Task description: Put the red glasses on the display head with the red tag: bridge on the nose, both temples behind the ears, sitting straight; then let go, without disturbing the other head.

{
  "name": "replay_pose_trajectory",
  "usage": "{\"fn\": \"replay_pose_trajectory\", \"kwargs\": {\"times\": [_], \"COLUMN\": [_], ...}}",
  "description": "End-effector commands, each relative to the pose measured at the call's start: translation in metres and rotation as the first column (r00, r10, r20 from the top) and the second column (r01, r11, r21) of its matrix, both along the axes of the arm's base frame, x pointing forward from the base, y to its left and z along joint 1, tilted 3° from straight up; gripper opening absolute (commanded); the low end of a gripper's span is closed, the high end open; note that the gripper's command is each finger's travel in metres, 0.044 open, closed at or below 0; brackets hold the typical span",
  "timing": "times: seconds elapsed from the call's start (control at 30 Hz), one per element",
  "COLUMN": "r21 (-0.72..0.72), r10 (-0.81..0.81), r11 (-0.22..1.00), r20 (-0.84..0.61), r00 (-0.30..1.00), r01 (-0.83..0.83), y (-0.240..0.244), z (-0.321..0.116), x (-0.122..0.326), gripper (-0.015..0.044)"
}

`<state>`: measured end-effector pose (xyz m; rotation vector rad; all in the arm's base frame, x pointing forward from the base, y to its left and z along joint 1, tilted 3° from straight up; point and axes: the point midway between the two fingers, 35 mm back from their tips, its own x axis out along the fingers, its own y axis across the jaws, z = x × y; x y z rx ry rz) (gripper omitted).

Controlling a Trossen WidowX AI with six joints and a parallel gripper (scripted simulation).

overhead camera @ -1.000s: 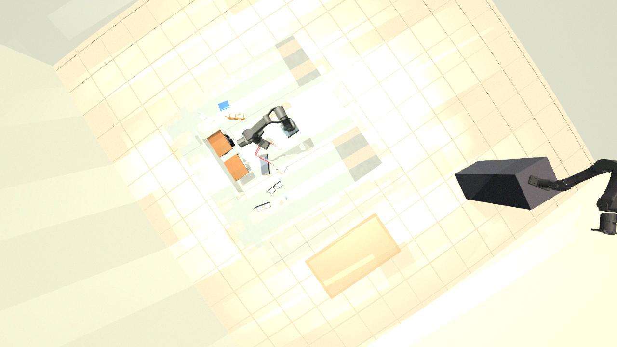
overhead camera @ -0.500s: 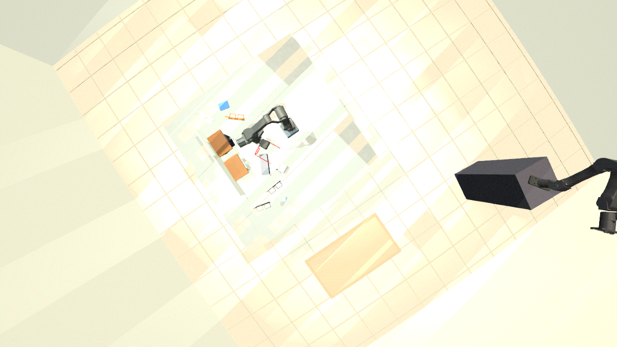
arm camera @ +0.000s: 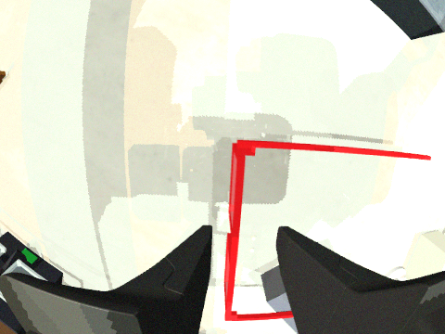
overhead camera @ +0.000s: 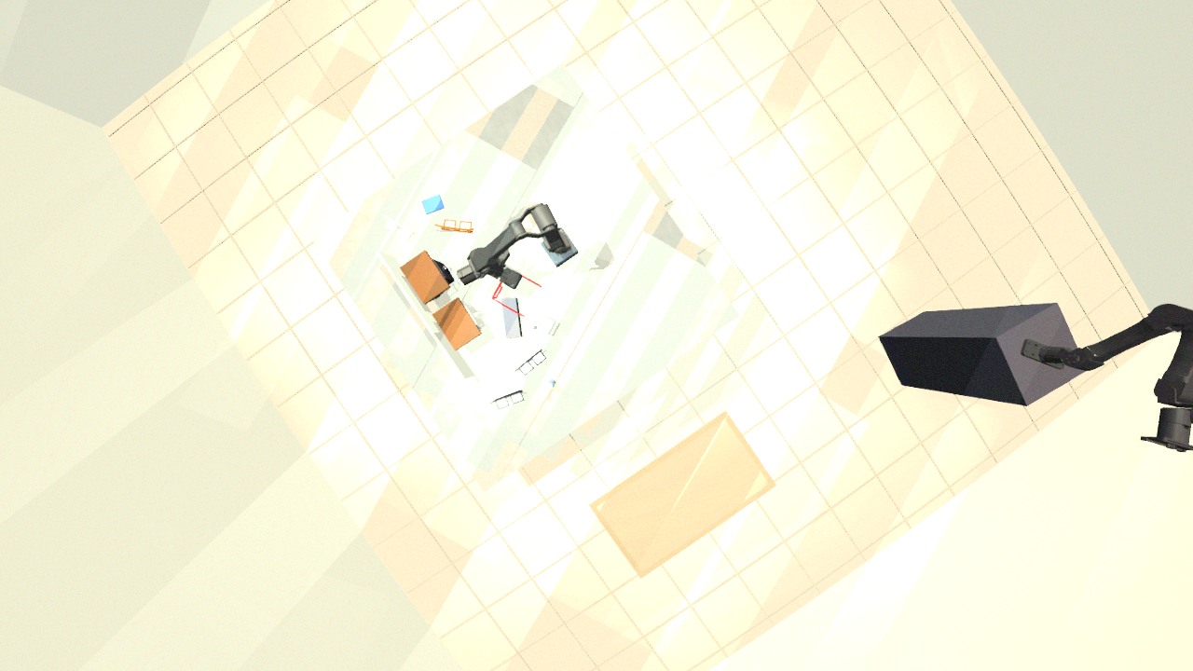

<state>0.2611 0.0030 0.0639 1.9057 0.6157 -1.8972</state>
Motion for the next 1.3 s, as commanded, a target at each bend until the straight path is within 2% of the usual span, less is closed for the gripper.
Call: {"fn": "replay_pose_trajectory", "kwargs": {"times": [0.0,1.23,1.27], "r21": [-0.004,-0.004,0.0], "r10": [-0.003,-0.003,0.0], "r11": [1.0,1.0,1.0], "r20": [-0.001,-0.001,0.002], "r00": [1.0,1.0,1.0], "r01": [0.003,0.003,0.0], "y": [0.0,0.002,0.002], "z": [-0.005,-0.059,-0.056], "x": [0.0,-0.001,0.001], "gripper": [0.014,0.014,0.0114]}}
